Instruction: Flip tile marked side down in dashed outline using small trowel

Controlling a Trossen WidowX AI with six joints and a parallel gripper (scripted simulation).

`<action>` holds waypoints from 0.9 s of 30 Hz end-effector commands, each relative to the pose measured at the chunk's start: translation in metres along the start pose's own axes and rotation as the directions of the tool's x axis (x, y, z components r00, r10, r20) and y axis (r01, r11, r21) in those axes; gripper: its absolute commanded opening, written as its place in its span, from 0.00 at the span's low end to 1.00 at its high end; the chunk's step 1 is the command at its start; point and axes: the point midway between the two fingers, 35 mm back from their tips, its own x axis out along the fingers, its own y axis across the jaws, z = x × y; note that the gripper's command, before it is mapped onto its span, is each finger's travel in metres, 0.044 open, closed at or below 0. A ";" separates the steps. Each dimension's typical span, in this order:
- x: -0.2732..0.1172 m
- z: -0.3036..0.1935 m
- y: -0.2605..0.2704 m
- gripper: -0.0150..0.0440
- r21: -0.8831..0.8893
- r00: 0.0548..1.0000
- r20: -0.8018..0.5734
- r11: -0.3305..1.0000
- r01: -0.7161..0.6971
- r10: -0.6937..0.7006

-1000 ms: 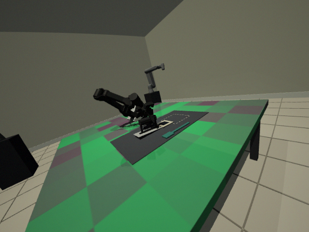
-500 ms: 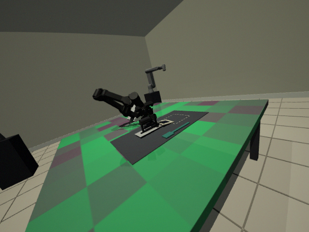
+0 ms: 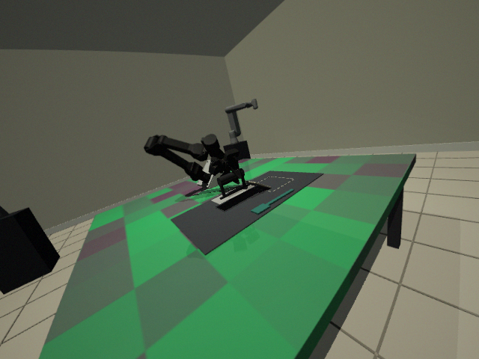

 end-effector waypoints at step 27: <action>-0.012 -0.061 0.019 0.25 0.012 1.000 -0.005 1.000 -0.022 0.022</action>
